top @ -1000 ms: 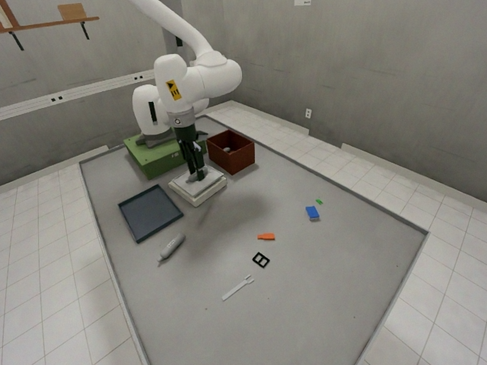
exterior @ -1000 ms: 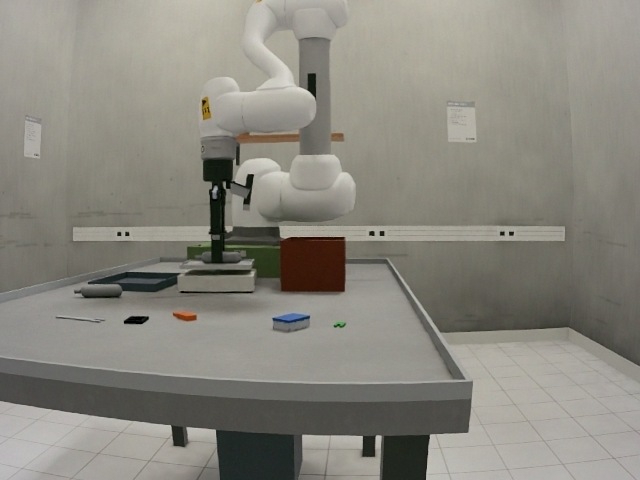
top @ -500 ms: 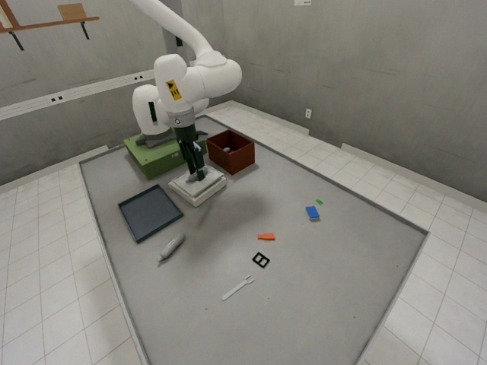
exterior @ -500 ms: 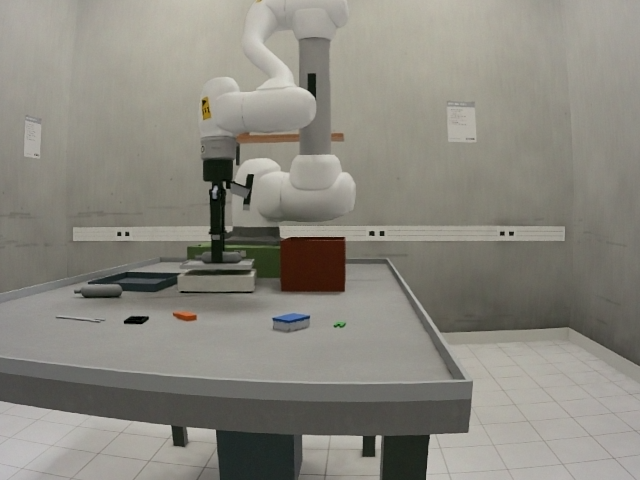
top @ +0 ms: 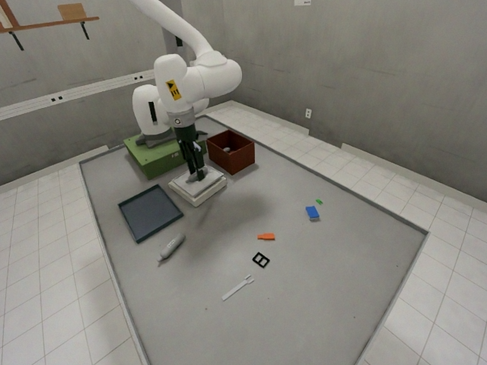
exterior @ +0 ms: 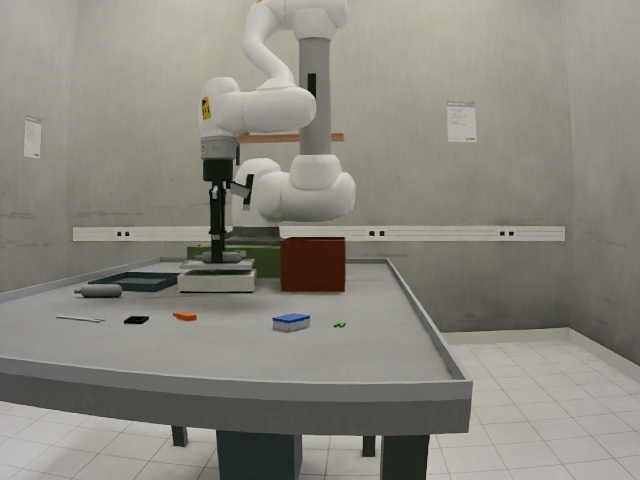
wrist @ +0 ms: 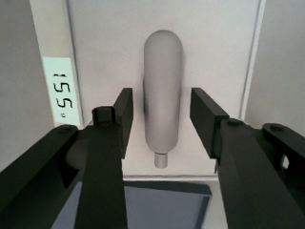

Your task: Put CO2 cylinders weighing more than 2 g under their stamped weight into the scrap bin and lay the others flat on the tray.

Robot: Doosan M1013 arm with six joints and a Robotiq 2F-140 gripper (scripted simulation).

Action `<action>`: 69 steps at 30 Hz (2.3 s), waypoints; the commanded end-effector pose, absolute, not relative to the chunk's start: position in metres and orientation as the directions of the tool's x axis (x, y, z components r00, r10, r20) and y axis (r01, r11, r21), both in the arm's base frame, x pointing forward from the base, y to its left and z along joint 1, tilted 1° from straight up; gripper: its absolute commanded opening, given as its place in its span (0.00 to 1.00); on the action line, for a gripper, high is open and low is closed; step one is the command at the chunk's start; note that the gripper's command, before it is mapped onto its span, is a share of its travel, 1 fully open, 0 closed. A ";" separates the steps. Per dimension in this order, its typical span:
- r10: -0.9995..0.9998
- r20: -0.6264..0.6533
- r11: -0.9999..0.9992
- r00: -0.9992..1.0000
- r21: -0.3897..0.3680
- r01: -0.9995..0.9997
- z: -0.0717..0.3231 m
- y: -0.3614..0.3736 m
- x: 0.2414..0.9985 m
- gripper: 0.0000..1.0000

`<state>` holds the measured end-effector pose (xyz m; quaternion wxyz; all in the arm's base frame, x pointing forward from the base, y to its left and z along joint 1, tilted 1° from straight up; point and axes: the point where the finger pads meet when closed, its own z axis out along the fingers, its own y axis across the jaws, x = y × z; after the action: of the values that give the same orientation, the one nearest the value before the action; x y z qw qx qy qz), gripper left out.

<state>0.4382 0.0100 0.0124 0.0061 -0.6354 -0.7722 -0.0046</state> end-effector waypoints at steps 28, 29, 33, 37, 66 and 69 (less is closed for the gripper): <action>0.981 0.015 0.192 -0.192 0.001 0.981 0.118 0.009 0.439 0.39; 0.981 0.015 0.192 -0.192 0.001 0.981 0.119 0.009 0.439 0.39; 0.985 0.015 0.175 -0.175 0.001 0.985 0.120 0.008 0.438 0.39; 0.993 0.015 0.119 -0.119 0.000 0.993 0.123 0.007 0.435 0.39; 0.193 0.001 -0.981 0.981 -0.015 0.193 0.197 -0.013 0.341 0.39; 0.193 0.001 -0.981 0.981 -0.015 0.193 0.197 -0.013 0.341 0.39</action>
<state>0.3403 -0.0132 0.1961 0.0246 -0.9913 -0.1289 -0.0094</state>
